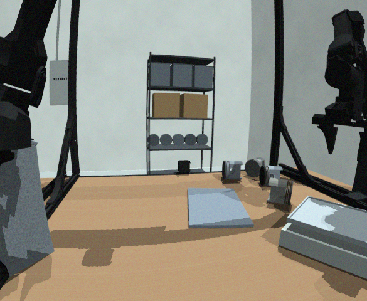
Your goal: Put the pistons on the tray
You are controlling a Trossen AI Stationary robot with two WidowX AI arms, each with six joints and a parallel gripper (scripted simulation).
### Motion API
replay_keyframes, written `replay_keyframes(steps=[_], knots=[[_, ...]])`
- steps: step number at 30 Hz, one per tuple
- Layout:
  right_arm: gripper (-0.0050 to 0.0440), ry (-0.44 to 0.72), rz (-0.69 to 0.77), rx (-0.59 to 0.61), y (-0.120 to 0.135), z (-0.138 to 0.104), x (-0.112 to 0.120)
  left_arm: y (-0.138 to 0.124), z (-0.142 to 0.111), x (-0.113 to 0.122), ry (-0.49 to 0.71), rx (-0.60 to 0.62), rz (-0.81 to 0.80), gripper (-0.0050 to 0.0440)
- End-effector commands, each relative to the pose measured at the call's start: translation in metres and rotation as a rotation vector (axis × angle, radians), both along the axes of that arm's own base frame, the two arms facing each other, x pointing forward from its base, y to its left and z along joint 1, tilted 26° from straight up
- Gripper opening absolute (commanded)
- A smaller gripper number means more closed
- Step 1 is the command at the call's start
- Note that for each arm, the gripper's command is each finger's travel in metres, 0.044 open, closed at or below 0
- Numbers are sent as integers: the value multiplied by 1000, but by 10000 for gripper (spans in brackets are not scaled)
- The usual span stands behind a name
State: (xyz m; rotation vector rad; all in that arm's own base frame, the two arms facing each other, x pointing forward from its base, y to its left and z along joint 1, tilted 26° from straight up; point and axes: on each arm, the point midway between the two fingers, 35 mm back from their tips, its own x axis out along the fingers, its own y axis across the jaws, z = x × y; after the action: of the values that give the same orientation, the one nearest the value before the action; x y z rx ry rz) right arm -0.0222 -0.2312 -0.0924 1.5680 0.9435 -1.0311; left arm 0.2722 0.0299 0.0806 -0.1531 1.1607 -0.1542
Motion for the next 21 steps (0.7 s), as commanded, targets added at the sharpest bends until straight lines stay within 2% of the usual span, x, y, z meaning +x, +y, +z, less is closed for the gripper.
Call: replay_keyframes(steps=[1, 3, 13, 18, 21], knots=[[440, -22, 3, 33, -2, -1, 0, -19, 2, -3, -21, 41, -94, 378], [440, -22, 3, 33, -2, -1, 0, -19, 2, -3, -21, 41, -94, 378], [440, -70, 12, 117, -2, -1, 0, -68, 11, -7, -74, 145, -334, 378], [440, -70, 12, 117, -2, -1, 0, -93, 16, -8, -101, 197, -453, 378], [440, -70, 12, 117, -2, -1, 0, -98, 17, -9, -106, 208, -477, 378]])
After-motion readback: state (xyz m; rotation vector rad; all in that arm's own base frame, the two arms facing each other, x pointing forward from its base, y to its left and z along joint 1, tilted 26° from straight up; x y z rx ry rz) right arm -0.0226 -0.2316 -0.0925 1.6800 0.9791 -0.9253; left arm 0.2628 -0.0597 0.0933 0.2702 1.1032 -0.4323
